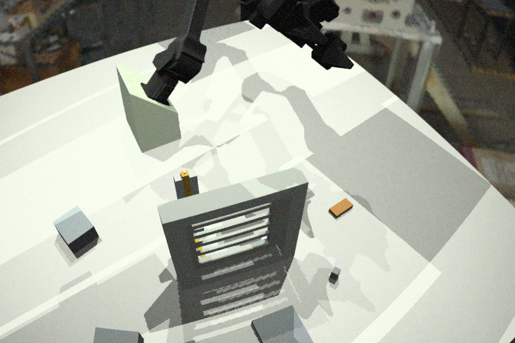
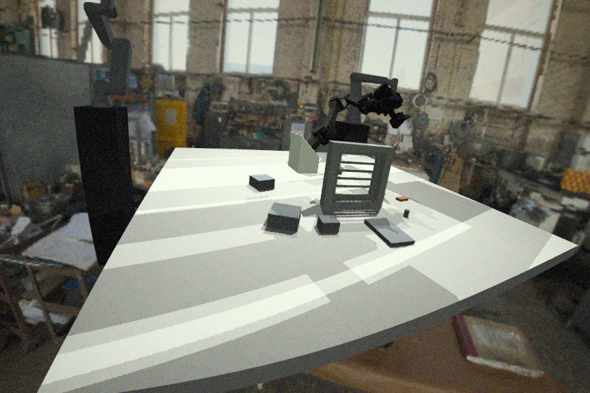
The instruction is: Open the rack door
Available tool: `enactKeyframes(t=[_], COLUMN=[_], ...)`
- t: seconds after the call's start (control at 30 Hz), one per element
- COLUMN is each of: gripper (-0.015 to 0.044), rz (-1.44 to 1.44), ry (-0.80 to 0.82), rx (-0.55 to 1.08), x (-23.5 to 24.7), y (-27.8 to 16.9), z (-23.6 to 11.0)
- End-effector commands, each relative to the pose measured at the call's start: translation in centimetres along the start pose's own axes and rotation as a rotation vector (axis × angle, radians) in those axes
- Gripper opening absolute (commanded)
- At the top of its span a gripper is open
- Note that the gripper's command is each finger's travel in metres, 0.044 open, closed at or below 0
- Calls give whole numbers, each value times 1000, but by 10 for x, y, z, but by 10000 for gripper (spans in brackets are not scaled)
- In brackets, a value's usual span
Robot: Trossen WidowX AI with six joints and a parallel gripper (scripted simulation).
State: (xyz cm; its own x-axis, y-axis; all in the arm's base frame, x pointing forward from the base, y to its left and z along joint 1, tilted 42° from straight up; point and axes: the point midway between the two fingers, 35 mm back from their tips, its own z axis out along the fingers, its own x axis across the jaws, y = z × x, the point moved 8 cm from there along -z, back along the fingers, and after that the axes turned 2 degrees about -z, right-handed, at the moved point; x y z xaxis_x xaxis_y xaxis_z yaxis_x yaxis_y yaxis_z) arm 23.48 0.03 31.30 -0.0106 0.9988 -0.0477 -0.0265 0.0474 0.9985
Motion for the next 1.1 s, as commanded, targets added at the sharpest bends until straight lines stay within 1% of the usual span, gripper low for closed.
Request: enactKeyframes(t=[0.0, 0.1, 0.13, 0.6, 1.07], gripper=[374, 295, 285, 285, 285], rz=[-1, -17, -23, -74, -53], ry=[0, 3, 4, 32, 91], rx=[4, 62, 86, 425, 746], x=[0, -3, -4, -29, -60], y=[0, -3, -5, -32, -66], z=[1, 9, 12, 53, 81])
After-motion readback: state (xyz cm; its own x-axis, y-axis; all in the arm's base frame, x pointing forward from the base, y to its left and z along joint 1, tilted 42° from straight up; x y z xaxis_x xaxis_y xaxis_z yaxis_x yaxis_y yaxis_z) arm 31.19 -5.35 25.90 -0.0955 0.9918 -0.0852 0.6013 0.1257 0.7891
